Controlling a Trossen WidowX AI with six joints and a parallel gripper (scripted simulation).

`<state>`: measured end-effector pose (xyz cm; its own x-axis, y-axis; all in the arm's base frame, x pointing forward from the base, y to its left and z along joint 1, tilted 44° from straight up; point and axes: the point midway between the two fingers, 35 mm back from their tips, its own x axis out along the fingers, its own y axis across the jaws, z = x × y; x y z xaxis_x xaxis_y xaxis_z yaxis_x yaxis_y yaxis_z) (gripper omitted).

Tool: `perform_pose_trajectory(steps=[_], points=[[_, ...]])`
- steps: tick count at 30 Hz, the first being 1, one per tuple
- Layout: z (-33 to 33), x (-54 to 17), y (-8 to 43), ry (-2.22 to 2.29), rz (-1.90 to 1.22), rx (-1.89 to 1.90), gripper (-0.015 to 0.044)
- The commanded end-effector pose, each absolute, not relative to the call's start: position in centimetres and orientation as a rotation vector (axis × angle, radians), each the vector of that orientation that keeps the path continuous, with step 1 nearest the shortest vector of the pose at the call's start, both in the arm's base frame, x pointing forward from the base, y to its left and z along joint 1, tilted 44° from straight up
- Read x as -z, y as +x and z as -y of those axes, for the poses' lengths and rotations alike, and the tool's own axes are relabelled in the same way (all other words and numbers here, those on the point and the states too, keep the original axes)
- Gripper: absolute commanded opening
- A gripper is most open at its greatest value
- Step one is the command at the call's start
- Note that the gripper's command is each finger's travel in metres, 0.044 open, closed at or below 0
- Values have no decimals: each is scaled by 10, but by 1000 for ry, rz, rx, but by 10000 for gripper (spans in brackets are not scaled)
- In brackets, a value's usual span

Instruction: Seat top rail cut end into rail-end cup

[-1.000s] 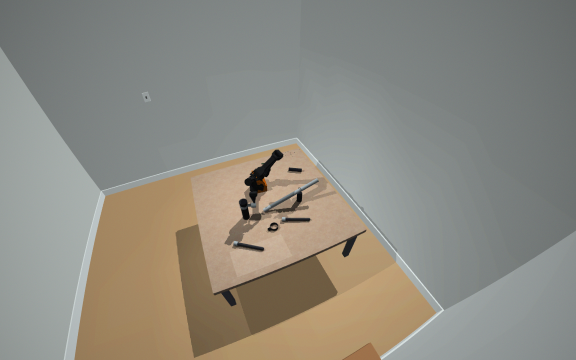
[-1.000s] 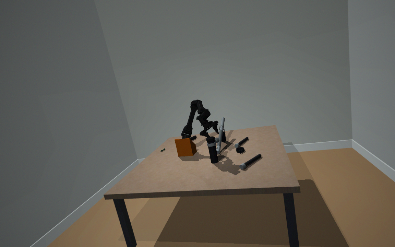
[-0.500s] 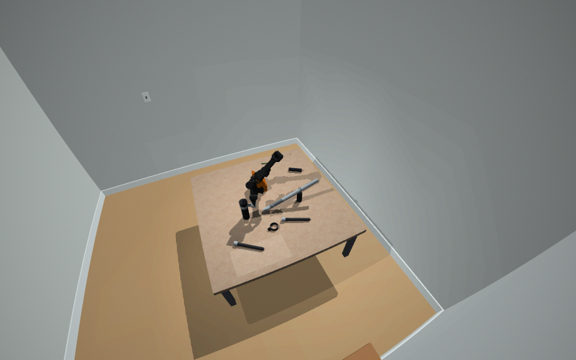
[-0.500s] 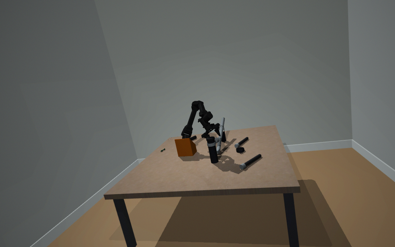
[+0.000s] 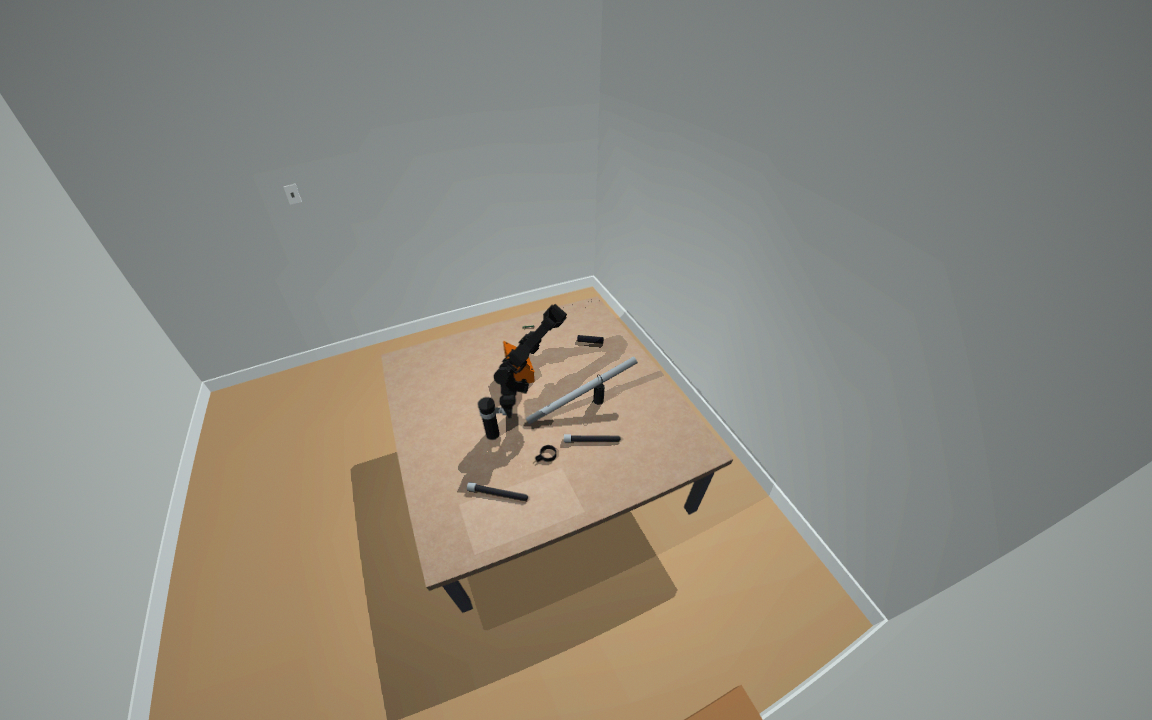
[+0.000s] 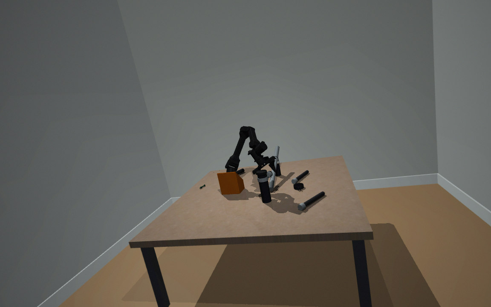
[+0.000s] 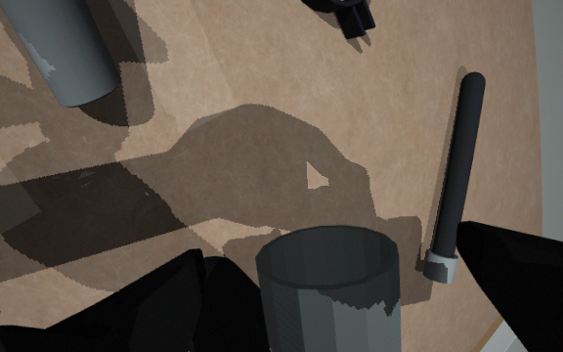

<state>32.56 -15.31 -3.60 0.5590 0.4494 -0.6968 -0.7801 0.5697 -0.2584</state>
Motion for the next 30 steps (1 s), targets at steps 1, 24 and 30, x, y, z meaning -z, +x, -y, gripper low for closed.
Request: perform_pose_trajectory(steps=[1,24,30], points=[[149,42,328,-592,-623,-779,440],[144,48,332,-592,-622,-779,79],[143,47,328,-617,-588,-797,0]])
